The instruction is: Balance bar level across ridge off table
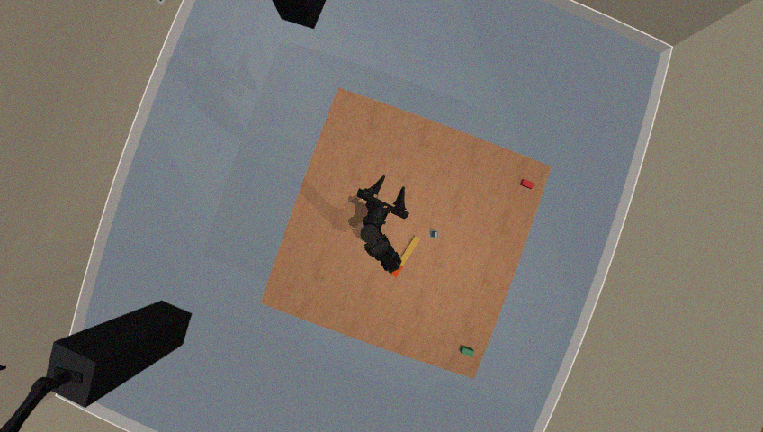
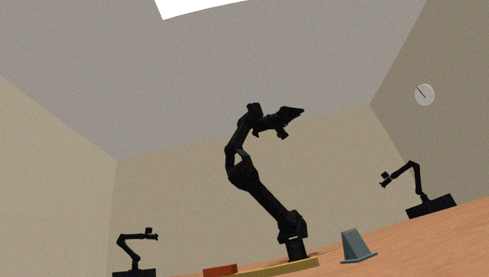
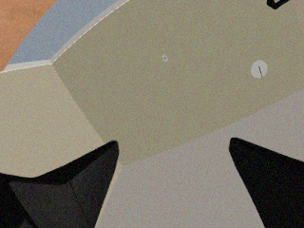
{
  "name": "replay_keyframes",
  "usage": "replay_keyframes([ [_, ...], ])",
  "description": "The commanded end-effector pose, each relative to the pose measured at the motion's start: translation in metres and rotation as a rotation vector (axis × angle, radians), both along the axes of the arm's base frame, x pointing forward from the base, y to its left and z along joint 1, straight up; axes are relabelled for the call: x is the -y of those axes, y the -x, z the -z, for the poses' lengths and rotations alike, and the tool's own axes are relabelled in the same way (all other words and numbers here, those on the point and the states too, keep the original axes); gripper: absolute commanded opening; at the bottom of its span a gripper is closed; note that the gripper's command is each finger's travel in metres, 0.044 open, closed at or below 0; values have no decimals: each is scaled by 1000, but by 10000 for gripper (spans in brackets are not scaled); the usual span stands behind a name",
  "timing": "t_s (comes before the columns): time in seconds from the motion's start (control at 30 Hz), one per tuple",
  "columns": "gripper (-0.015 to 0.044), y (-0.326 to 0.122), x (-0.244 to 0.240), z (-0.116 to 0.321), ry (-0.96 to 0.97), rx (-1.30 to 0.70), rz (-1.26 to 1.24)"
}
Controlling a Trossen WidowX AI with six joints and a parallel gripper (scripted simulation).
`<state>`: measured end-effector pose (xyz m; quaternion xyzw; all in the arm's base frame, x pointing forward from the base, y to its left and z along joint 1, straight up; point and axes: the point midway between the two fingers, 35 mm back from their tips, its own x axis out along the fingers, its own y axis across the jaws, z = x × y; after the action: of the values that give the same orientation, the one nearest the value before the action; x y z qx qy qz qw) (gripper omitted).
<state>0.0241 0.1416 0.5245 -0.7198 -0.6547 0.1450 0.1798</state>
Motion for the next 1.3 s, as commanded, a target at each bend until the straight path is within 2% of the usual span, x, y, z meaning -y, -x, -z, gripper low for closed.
replay_keyframes([
  [0.0,374,0,0,0,1,0,2],
  [0.07,321,0,-2,2,7,2,15],
  [0.1,315,1,-3,3,12,3,25],
  [1.27,315,-28,-51,56,217,-34,387],
])
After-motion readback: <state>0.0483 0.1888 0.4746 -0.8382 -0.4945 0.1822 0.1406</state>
